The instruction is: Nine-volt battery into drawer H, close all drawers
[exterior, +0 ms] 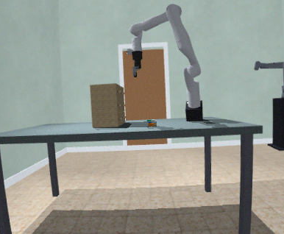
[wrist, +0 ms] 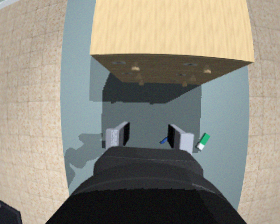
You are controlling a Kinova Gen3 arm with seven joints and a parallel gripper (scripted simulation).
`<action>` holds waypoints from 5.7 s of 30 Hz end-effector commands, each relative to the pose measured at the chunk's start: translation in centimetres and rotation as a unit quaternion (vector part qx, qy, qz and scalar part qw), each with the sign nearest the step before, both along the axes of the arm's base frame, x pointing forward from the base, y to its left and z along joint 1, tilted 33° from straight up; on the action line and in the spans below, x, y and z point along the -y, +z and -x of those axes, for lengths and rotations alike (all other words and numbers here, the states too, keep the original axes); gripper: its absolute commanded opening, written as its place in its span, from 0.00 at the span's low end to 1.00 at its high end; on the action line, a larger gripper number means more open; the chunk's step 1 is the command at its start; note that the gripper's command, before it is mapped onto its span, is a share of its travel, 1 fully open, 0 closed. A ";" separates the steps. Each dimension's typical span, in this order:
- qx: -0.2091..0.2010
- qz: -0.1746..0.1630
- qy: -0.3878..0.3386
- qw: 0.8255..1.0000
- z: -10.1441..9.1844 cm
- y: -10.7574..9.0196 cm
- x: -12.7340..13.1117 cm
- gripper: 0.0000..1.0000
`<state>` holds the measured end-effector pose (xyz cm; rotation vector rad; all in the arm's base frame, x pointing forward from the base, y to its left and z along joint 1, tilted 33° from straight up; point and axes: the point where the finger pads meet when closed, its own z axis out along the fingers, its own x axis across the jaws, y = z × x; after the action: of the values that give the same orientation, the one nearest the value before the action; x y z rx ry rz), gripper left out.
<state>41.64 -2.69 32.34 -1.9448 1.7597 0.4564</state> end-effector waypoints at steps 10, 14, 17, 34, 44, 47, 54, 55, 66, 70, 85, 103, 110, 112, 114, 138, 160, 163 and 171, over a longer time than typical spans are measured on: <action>0.008 0.010 0.005 1.000 0.8 3.3 -4.5 1.00; 0.008 0.010 0.005 1.000 0.8 3.3 -4.5 1.00; 0.008 0.010 0.005 1.000 0.8 3.3 -4.5 1.00; 0.017 0.009 0.000 1.000 0.5 3.0 -4.7 1.00; 0.036 0.006 -0.013 0.999 -0.1 2.4 -5.2 1.00; 0.041 0.005 -0.016 0.999 -0.2 2.3 -5.3 1.00; 0.060 0.002 -0.028 0.998 -0.8 1.8 -5.7 1.00; 0.063 0.002 -0.030 0.998 -0.9 1.6 -5.8 1.00; 0.098 -0.004 -0.052 0.994 -1.9 0.6 -6.6 1.00; 0.116 -0.007 -0.063 0.991 -2.5 0.1 -7.0 1.00; 0.174 -0.016 -0.100 0.980 -4.3 -1.6 -8.4 1.00; 0.225 -0.024 -0.133 0.965 -5.8 -3.1 -9.6 1.00; 0.238 -0.026 -0.141 0.961 -6.2 -3.5 -9.9 1.00; 0.241 -0.026 -0.143 0.960 -6.3 -3.6 -9.9 1.00; 0.244 -0.027 -0.144 0.959 -6.4 -3.7 -10.0 1.00; 0.258 -0.029 -0.154 0.953 -6.9 -4.1 -10.3 1.00; 0.259 -0.029 -0.155 0.953 -6.9 -4.2 -10.4 1.00; 0.259 -0.029 -0.155 0.953 -6.9 -4.2 -10.4 1.00; 0.259 -0.029 -0.155 0.953 -6.9 -4.2 -10.4 1.00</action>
<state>48.50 7.72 28.11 -1.5245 1.6287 -0.1071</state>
